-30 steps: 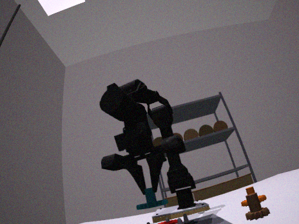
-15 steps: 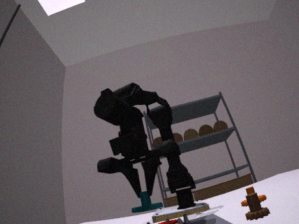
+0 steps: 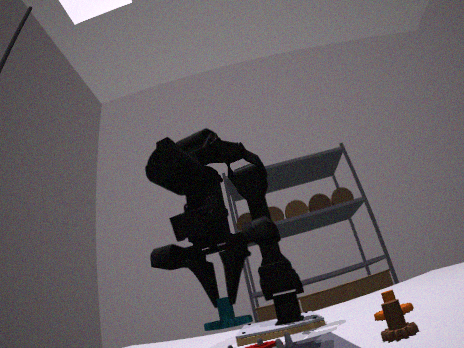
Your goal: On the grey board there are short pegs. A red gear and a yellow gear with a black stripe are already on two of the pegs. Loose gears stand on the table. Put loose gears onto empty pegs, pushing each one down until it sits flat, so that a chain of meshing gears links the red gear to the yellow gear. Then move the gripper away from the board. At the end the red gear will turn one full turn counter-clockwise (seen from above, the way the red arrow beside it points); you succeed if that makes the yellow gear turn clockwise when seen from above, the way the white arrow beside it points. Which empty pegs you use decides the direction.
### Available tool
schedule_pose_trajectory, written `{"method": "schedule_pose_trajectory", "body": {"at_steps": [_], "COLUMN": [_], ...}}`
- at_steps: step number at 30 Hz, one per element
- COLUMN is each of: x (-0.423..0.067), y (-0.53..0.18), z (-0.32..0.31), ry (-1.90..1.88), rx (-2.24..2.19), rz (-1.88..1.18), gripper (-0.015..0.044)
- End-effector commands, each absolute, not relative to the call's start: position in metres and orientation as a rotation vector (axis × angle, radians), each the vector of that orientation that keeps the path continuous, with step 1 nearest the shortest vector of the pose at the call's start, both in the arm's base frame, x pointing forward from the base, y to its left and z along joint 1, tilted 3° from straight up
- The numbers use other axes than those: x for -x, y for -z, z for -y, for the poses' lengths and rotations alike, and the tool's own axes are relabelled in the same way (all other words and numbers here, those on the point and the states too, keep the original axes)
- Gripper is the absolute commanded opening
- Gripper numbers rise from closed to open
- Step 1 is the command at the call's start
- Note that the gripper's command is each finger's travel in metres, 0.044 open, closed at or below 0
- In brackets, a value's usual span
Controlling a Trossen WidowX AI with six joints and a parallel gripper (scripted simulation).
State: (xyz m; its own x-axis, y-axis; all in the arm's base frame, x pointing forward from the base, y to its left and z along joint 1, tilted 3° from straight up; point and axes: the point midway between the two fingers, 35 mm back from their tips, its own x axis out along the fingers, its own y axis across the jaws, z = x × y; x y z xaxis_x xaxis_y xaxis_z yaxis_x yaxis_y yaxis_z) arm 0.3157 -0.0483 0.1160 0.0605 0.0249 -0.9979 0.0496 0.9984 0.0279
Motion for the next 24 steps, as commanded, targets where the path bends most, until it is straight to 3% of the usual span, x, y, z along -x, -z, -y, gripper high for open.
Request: {"method": "schedule_pose_trajectory", "body": {"at_steps": [1,24], "x": [-0.316,-0.318], "y": [-0.113,-0.079], "z": [0.047,0.046], "ry": [-0.009,0.02], "rx": [-0.037,-0.068], "rz": [-1.51,-1.51], "gripper": [0.0,0.0]}}
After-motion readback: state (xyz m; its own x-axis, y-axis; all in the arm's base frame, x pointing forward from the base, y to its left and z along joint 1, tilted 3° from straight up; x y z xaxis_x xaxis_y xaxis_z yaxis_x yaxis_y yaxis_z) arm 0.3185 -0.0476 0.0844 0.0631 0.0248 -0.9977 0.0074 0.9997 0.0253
